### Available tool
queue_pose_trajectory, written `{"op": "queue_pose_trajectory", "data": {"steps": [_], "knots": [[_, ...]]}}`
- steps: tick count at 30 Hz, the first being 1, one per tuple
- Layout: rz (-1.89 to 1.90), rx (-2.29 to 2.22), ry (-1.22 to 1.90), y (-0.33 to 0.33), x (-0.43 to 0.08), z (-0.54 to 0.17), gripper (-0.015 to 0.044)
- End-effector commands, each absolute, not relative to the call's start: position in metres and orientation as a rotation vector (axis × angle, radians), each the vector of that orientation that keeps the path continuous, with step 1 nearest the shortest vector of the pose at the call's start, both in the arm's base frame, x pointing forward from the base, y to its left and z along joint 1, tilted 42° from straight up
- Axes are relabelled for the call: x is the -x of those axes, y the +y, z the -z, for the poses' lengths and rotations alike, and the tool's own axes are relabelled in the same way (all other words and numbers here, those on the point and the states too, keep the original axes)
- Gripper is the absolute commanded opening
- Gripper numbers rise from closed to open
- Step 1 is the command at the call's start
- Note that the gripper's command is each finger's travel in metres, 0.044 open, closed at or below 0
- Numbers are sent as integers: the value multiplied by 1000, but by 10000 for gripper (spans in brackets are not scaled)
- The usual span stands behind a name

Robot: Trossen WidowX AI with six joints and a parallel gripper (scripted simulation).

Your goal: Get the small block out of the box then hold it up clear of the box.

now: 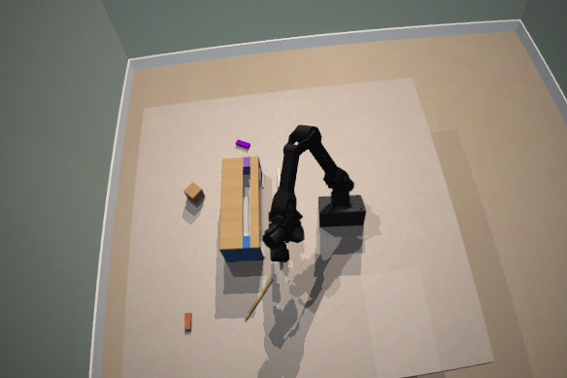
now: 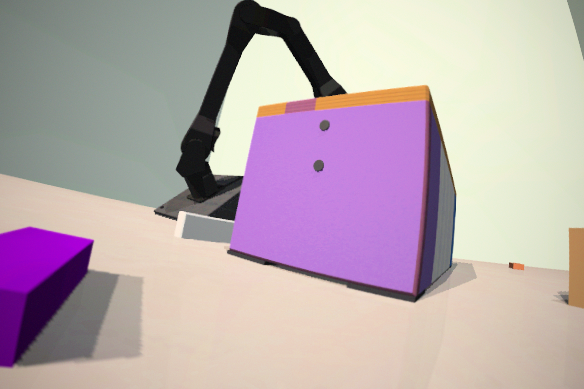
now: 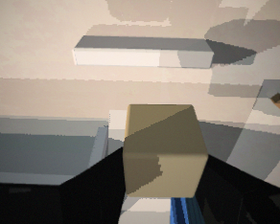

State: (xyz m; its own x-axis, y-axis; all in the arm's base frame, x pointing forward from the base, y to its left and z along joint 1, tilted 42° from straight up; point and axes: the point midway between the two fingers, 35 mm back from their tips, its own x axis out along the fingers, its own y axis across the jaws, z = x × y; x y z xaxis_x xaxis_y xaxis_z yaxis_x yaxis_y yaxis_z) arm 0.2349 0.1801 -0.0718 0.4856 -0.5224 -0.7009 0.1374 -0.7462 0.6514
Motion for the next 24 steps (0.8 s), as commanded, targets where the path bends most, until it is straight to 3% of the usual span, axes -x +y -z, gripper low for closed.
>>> {"op": "queue_pose_trajectory", "data": {"steps": [1, 18, 24], "knots": [[1293, -2038, -234, 191, -230, 60, 0], [1263, -1765, 271, 230, -187, -6, 0], [1259, -1754, 290, 231, -185, -8, 0]]}}
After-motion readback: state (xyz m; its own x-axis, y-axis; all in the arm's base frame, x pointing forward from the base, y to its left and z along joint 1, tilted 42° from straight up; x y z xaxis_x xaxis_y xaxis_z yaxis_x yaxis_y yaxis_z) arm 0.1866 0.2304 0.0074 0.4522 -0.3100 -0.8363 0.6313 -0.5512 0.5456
